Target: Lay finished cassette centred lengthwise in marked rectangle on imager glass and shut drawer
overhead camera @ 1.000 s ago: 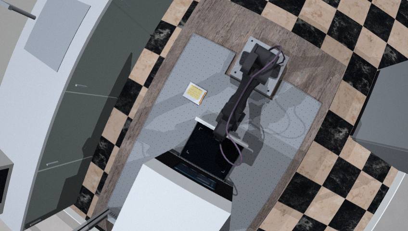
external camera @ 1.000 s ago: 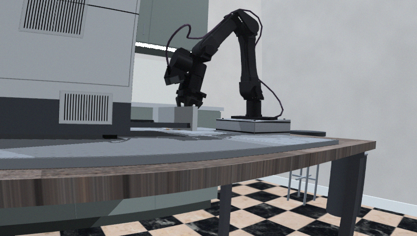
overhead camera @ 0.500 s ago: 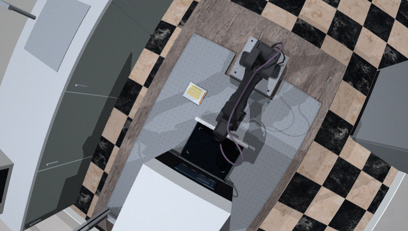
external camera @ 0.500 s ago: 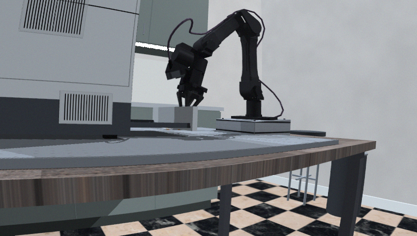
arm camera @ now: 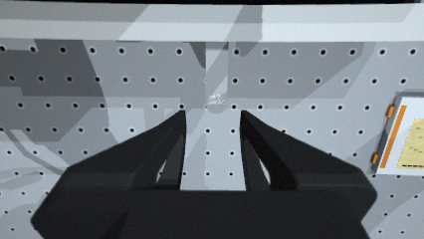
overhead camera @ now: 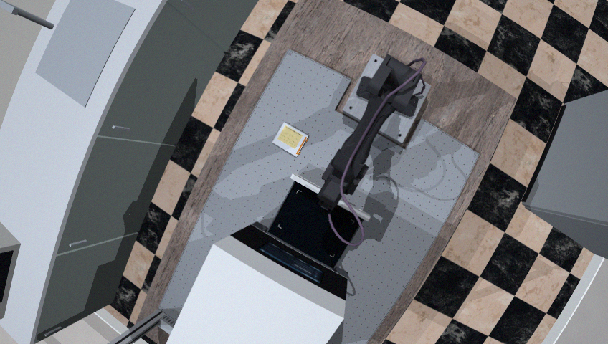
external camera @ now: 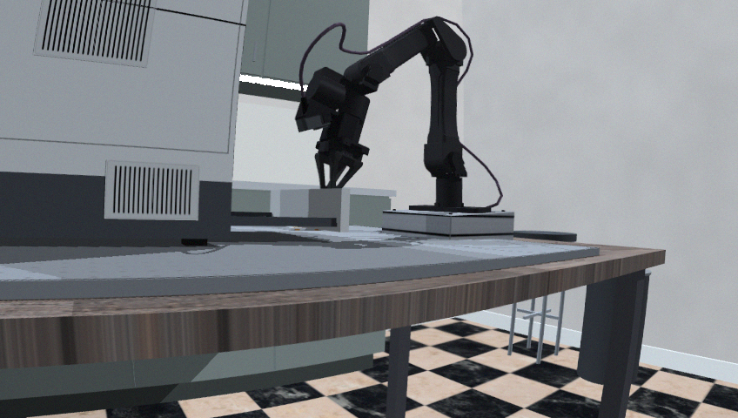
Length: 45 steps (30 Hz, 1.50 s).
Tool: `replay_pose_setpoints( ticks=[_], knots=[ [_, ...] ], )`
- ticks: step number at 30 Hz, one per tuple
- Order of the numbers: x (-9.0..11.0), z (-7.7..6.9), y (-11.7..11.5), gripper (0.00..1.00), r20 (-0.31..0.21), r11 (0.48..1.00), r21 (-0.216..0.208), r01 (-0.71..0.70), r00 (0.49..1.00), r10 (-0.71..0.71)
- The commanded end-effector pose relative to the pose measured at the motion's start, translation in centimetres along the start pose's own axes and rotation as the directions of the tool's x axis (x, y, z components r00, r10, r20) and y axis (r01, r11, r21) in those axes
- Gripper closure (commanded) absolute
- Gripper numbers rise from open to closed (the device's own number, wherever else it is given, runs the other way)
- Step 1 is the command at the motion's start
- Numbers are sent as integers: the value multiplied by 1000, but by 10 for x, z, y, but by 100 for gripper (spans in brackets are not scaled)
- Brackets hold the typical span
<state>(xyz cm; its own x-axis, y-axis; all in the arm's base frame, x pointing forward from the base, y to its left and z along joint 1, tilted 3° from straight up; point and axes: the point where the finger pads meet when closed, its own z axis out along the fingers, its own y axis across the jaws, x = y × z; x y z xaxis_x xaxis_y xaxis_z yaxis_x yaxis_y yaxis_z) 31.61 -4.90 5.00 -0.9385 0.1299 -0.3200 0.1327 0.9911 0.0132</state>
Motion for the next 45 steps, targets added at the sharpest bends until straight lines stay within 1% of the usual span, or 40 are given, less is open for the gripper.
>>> replay_pose_setpoints(
  ticks=[1, 13, 16, 25, 26, 29, 37, 38, 43, 45],
  knots=[
    [-11, -17, -4, 65, 32, 1000, 0, -7, 999, 7],
    [-10, -33, -4, 65, 32, 1000, -1, -7, 999, 7],
    [-10, -34, -4, 65, 30, 1000, 0, -7, 1000, 7],
    [-9, -46, -4, 65, 32, 1000, -1, -7, 999, 7],
    [-9, -46, -4, 65, 32, 1000, -1, -7, 999, 7],
    [-3, -39, -4, 65, 3, 1000, -2, -8, 1000, 8],
    [-2, -36, -2, 65, 5, 1000, 0, -4, 1000, 4],
    [0, -36, 0, 65, -39, 1000, 1, -4, 999, 4],
    [25, -39, 6, 65, -205, 1000, 6, 0, 979, 1],
    [27, -39, 7, 65, -265, 1000, 4, 0, 964, 1]
  ],
)
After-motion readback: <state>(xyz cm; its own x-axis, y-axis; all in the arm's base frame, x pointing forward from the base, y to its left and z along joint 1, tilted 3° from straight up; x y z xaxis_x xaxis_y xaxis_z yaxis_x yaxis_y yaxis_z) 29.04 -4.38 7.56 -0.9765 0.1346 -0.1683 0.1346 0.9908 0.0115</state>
